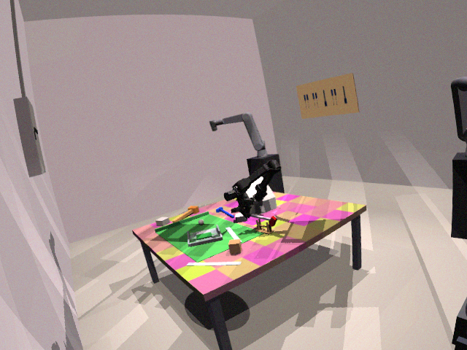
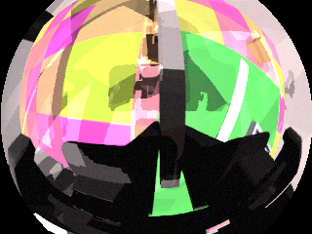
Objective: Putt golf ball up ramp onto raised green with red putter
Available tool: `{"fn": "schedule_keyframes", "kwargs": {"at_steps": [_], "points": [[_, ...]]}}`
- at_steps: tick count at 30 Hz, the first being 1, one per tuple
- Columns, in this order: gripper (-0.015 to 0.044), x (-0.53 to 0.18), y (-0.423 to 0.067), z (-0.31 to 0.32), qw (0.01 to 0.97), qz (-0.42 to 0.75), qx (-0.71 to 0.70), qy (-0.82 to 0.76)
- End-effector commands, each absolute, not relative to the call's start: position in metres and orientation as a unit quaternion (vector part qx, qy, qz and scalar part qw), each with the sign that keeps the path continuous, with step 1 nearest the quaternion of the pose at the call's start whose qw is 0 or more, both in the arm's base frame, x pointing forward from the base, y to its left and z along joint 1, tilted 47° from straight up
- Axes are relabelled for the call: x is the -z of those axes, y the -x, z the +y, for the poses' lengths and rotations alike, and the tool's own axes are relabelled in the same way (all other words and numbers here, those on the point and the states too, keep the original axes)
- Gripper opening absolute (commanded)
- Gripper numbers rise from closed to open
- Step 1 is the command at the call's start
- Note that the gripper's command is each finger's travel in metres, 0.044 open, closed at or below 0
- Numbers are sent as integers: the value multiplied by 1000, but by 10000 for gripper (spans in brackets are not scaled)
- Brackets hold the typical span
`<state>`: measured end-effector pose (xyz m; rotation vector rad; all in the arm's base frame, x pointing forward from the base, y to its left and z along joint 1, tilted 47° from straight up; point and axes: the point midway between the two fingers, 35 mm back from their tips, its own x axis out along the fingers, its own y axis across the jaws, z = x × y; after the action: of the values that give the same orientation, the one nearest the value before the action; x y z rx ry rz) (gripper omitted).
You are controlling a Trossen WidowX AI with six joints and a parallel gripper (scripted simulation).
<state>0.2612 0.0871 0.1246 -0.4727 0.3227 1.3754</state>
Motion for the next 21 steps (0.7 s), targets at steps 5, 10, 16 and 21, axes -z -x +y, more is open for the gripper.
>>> {"fn": "schedule_keyframes", "kwargs": {"at_steps": [5,10,16,21], "points": [[0,-146,-256,65,735,144,-627,214],[0,-163,-250,52,736,141,-627,211],[0,-165,-248,48,738,146,-625,210],[0,-150,-248,32,741,189,-612,202]]}}
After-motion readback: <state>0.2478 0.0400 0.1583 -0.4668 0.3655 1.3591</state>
